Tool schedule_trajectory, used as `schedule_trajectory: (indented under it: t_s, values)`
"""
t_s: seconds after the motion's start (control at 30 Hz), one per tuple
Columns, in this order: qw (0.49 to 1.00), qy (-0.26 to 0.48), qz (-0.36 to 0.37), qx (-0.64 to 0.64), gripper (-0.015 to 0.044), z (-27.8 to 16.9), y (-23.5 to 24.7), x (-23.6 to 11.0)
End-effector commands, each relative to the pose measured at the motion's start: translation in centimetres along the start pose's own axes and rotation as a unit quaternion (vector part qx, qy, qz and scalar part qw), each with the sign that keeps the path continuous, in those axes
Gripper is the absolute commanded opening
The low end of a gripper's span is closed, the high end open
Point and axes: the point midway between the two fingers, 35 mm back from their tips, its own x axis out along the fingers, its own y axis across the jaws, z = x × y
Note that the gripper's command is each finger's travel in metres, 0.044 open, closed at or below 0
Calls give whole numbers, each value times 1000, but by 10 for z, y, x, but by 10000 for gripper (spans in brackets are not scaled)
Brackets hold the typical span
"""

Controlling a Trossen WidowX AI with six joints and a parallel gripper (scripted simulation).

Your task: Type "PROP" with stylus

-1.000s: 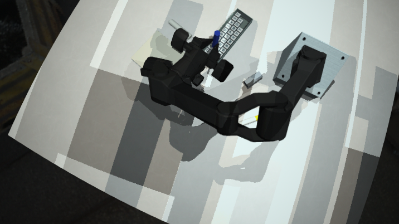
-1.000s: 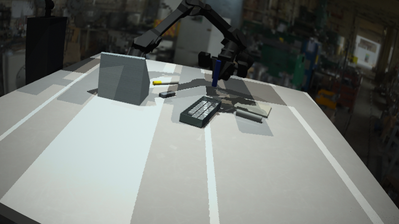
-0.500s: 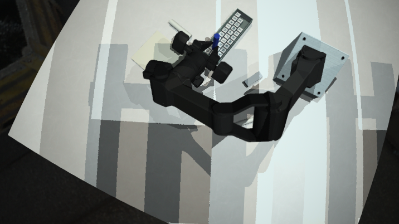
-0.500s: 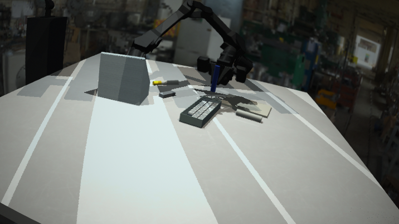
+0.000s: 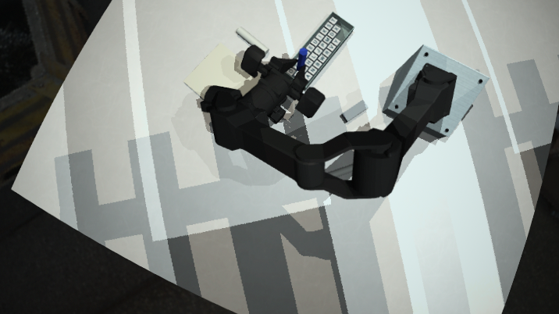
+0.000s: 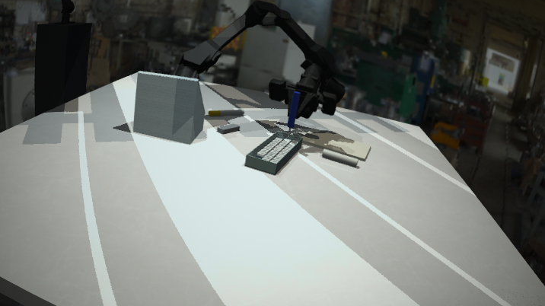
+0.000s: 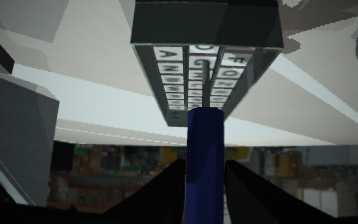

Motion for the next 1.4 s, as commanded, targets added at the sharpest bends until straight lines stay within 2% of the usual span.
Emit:
schedule_trajectory:
  t_s: [0.0,1.0,1.37]
  values:
    - [1000,-2,1,2,81,3,0,1]
    - [1000,-2,1,2,81,13,0,7]
    - [1000,-2,1,2,81,3,0,2]
